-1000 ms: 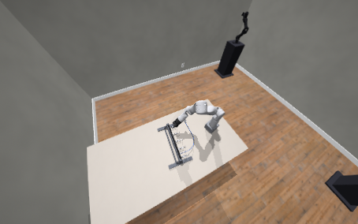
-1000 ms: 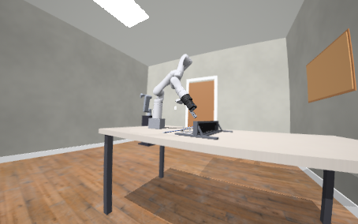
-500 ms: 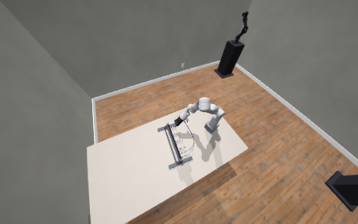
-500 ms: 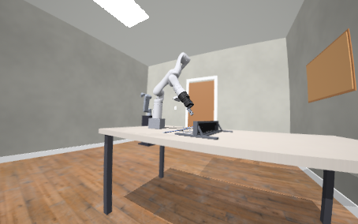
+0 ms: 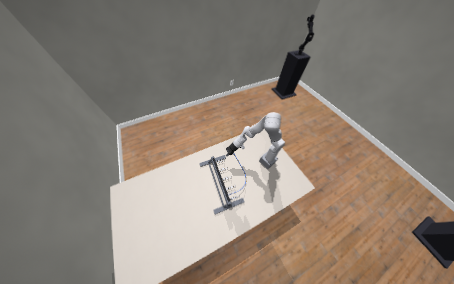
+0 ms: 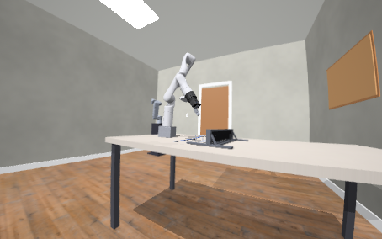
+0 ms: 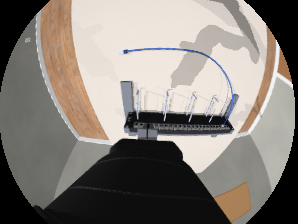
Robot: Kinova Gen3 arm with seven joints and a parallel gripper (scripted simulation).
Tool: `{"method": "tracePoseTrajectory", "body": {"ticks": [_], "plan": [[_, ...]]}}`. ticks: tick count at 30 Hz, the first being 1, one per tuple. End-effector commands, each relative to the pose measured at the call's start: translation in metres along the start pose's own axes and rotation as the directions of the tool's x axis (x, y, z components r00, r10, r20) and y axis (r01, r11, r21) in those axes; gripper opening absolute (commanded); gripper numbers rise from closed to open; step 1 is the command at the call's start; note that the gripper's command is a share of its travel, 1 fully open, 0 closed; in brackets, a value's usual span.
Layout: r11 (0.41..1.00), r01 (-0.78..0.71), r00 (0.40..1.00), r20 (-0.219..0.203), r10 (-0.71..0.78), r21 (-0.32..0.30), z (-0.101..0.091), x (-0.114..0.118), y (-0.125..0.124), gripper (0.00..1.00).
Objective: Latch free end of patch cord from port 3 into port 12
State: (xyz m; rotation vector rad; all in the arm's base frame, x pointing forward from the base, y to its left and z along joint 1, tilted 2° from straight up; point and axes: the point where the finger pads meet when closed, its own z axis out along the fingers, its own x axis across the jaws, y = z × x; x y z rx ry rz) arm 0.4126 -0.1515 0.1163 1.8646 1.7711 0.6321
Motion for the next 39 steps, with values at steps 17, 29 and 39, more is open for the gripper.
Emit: {"method": "tracePoseTrajectory", "body": {"ticks": [17, 29, 39], "plan": [[0.999, -0.002, 1.0, -0.011, 0.001, -0.038, -0.036, 0.004, 0.013, 0.0], [0.999, -0.006, 1.0, -0.006, 0.006, -0.036, -0.035, 0.003, 0.013, 0.0], [0.998, -0.05, 0.998, 0.034, 0.051, -0.025, -0.032, -0.013, 0.011, 0.0]]}}
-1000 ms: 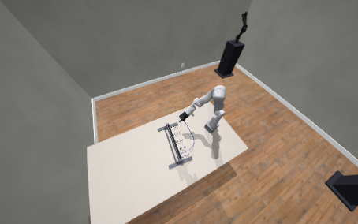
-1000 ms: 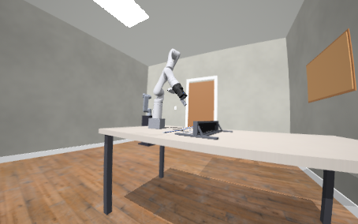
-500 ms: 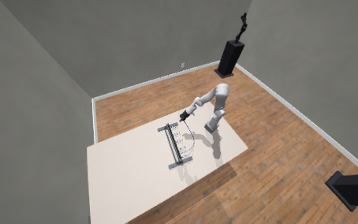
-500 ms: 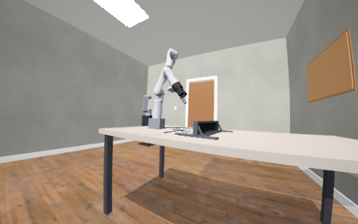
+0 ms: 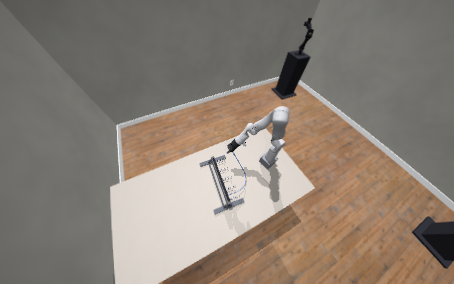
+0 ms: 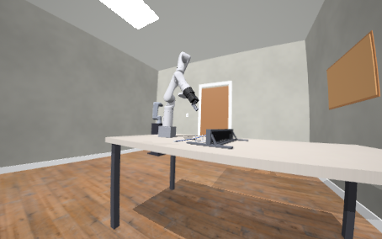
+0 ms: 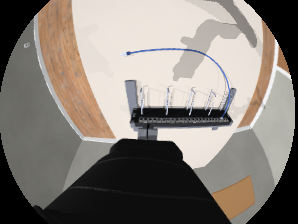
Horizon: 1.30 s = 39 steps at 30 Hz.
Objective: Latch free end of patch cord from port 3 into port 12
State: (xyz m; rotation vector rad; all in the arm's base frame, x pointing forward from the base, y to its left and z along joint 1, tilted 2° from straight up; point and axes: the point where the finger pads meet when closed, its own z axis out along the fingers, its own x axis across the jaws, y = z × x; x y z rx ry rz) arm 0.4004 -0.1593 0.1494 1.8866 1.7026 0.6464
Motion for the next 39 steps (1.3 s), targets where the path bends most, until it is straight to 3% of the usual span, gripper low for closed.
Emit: {"method": "tracePoseTrajectory", "body": {"ticks": [1, 12, 14, 16, 22, 28, 31, 34, 39], "plan": [[1.0, -0.018, 1.0, 0.021, 0.018, 0.008, 0.002, -0.008, -0.002, 0.0], [0.977, -0.206, 0.964, 0.182, 0.193, 0.05, 0.013, -0.066, -0.019, 0.0], [0.977, -0.206, 0.964, 0.182, 0.193, 0.05, 0.013, -0.066, -0.019, 0.0], [0.965, -0.254, 0.947, 0.22, 0.236, 0.059, 0.015, -0.079, -0.026, 0.0], [0.904, -0.42, 0.865, 0.337, 0.371, 0.083, 0.018, -0.112, -0.054, 0.0], [0.801, -0.59, 0.747, 0.442, 0.496, 0.097, 0.019, -0.132, -0.087, 0.0], [0.797, -0.597, 0.742, 0.446, 0.501, 0.098, 0.019, -0.133, -0.089, 0.0], [0.727, -0.679, 0.669, 0.492, 0.557, 0.101, 0.02, -0.137, -0.107, 0.0], [0.665, -0.74, 0.608, 0.524, 0.597, 0.101, 0.02, -0.137, -0.12, 0.0]]}}
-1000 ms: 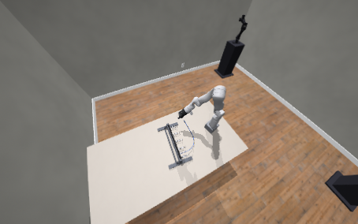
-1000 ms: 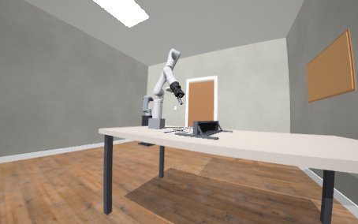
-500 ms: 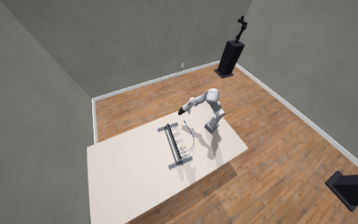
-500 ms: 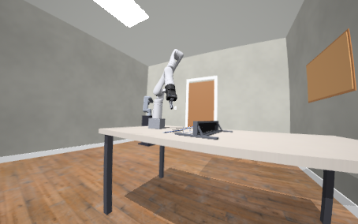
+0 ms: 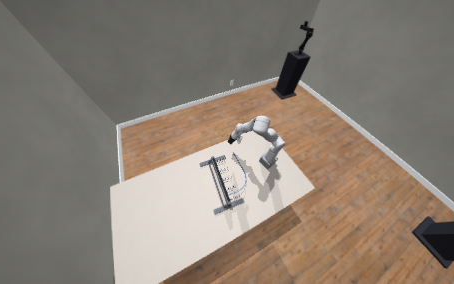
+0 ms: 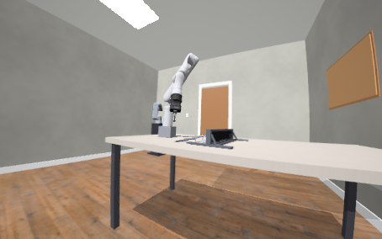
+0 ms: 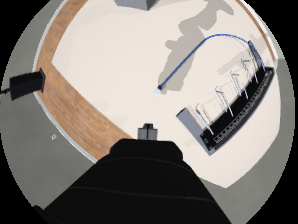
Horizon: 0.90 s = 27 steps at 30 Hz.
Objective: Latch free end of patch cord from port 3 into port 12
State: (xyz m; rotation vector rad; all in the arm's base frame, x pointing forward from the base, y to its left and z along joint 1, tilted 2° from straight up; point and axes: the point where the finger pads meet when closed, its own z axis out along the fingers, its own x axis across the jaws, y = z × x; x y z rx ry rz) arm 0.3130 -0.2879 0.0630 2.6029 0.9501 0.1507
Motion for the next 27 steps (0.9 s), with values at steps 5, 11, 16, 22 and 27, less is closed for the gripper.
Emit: {"method": "tracePoseTrajectory", "body": {"ticks": [5, 11, 16, 22, 27], "plan": [[0.964, -0.251, 0.967, 0.068, 0.246, 0.084, 0.016, -0.006, -0.022, 0.0], [0.925, -0.352, 0.935, 0.102, 0.34, 0.144, 0.022, -0.005, -0.038, 0.0], [0.864, -0.459, 0.888, 0.137, 0.438, 0.209, 0.028, 0.002, -0.055, 0.0], [0.795, -0.546, 0.838, 0.165, 0.52, 0.266, 0.032, 0.013, -0.069, 0.0], [0.768, -0.574, 0.819, 0.174, 0.547, 0.286, 0.034, 0.018, -0.073, 0.0]]}}
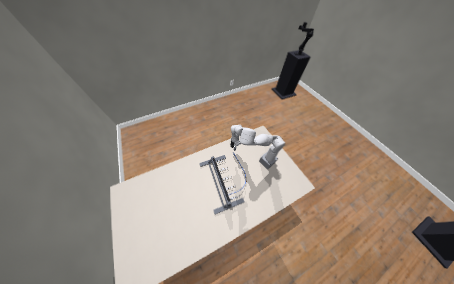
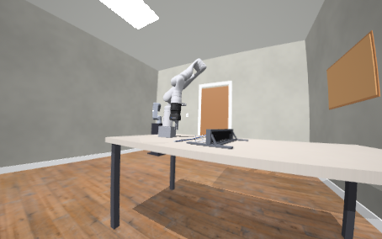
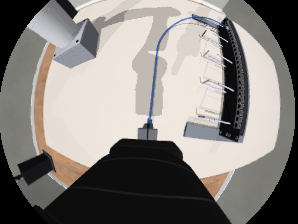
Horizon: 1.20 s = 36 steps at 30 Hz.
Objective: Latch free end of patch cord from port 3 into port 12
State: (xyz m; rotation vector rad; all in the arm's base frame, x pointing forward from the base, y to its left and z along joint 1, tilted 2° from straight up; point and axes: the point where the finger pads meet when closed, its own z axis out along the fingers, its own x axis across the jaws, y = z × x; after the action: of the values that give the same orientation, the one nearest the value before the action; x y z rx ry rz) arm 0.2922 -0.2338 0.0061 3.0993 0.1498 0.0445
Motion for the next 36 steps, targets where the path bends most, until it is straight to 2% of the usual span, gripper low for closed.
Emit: {"method": "tracePoseTrajectory", "body": {"ticks": [1, 10, 36], "plan": [[1.0, -0.021, 1.0, 0.004, 0.02, 0.012, 0.0026, -0.0012, -0.0006, 0.0], [0.997, -0.06, 0.998, 0.003, 0.06, 0.043, 0.0054, 0.0023, -0.0071, 0.0], [0.997, -0.061, 0.998, 0.003, 0.061, 0.044, 0.0055, 0.0024, -0.0073, 0.0]]}}
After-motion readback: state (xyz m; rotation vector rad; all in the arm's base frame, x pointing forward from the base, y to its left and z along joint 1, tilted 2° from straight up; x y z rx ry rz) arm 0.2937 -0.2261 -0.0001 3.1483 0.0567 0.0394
